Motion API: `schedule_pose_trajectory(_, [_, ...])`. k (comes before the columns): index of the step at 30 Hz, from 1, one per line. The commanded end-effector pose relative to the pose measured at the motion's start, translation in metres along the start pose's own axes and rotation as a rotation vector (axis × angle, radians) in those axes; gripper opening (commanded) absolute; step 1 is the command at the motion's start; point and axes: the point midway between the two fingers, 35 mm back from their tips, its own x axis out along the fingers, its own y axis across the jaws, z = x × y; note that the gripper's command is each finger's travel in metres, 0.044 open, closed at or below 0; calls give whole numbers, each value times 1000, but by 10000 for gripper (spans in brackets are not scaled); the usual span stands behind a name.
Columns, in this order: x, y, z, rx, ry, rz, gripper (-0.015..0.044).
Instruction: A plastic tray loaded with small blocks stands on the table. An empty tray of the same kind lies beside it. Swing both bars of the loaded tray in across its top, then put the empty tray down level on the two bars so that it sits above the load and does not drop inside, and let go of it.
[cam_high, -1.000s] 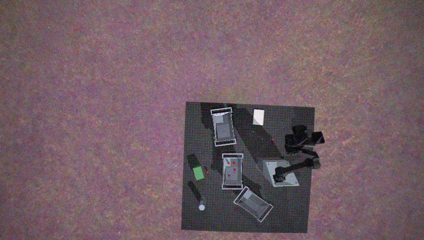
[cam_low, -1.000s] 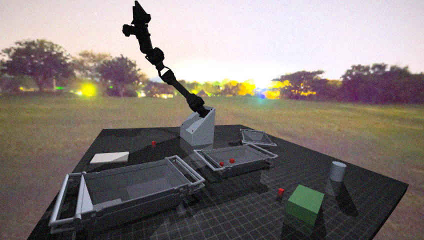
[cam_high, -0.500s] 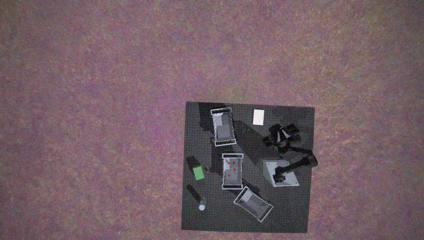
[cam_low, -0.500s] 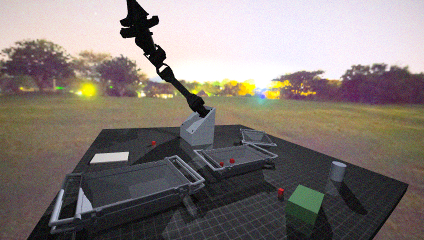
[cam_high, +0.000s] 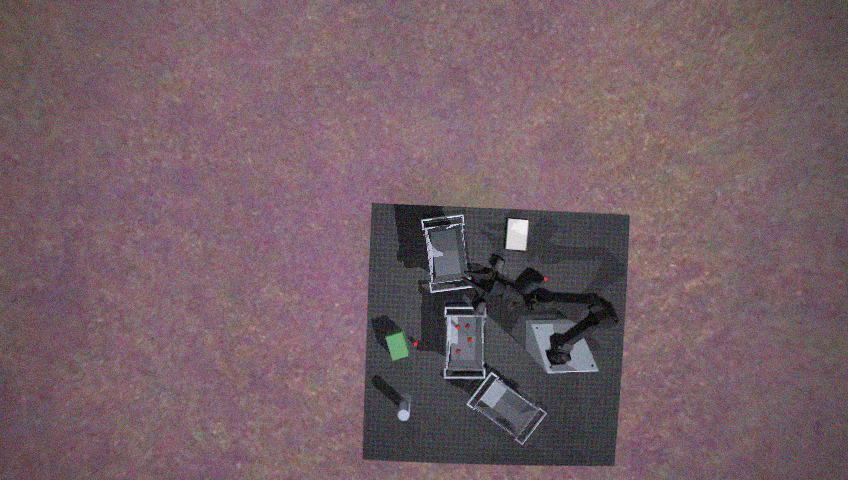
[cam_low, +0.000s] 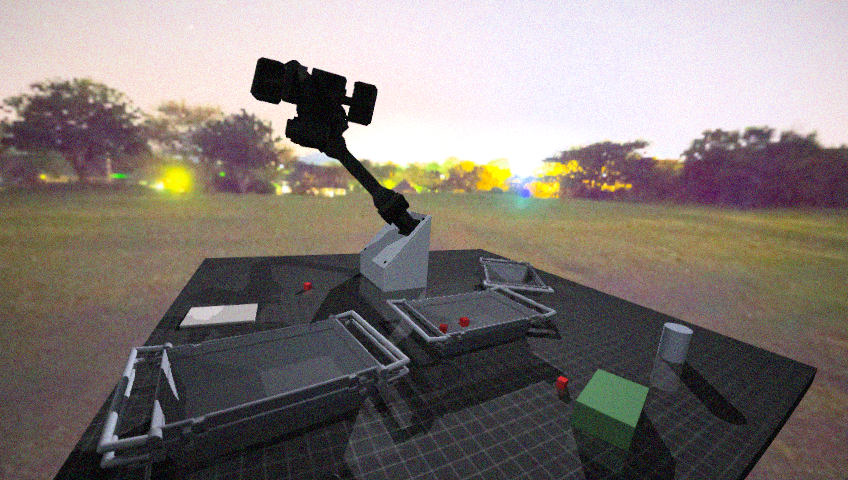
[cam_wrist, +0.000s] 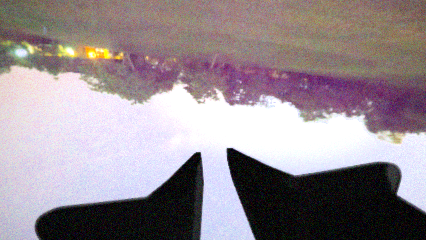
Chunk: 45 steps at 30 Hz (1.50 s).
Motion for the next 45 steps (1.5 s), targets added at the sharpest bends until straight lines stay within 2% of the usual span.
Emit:
schedule_pose_trajectory(1, [13,-45,49,76,-212,-114,86])
schedule_pose_trajectory(6, [11,-101,112,136,-495,-233,86])
schedule_pose_trajectory(11, [-9,-149,168,157,-780,-318,86])
schedule_pose_trajectory(18, [-70,-204,245,77,-1245,-394,86])
schedule_pose_trajectory(24, [-129,-222,287,-105,-1577,-406,86])
schedule_pose_trajectory(34, [-135,-223,295,-131,-1608,-406,86])
schedule_pose_trajectory(45, [-140,-231,346,-133,-1608,-405,86])
